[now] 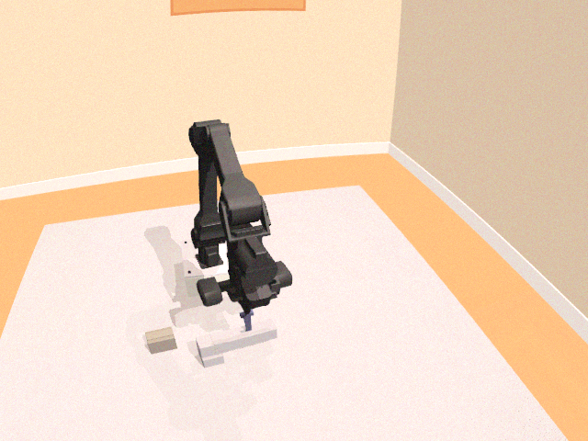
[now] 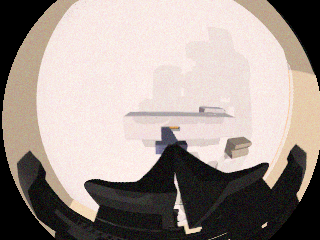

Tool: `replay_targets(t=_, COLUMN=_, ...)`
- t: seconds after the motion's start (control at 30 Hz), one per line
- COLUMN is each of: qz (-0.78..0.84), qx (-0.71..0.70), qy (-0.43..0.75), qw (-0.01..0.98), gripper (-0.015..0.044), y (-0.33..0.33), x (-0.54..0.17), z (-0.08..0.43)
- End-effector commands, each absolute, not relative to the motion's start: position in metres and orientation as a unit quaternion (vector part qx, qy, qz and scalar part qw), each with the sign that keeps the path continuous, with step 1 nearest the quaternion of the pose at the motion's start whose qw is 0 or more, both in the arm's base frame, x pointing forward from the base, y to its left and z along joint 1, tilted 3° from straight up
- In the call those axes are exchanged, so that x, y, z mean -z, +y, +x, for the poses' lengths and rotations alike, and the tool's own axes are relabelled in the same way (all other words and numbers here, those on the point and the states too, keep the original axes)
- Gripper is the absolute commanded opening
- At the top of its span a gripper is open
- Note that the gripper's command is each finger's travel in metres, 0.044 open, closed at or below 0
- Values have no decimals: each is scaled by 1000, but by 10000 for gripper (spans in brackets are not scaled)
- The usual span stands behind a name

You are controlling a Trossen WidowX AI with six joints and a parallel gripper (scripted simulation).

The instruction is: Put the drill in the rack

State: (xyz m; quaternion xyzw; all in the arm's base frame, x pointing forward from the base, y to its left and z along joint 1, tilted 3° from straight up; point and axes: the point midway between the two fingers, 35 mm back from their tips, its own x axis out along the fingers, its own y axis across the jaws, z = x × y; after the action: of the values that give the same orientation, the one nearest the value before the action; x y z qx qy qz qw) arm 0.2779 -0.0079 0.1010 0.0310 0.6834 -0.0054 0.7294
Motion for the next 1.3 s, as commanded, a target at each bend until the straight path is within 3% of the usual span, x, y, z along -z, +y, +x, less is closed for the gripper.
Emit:
replay_targets(t=0.0, qz=33, qx=6, qy=687, qw=726, gripper=0, y=-7, x=-99, z=276)
replay_targets(t=1.27, qz=33, qx=6, qy=687, qw=726, gripper=0, y=-7, x=-90, z=278)
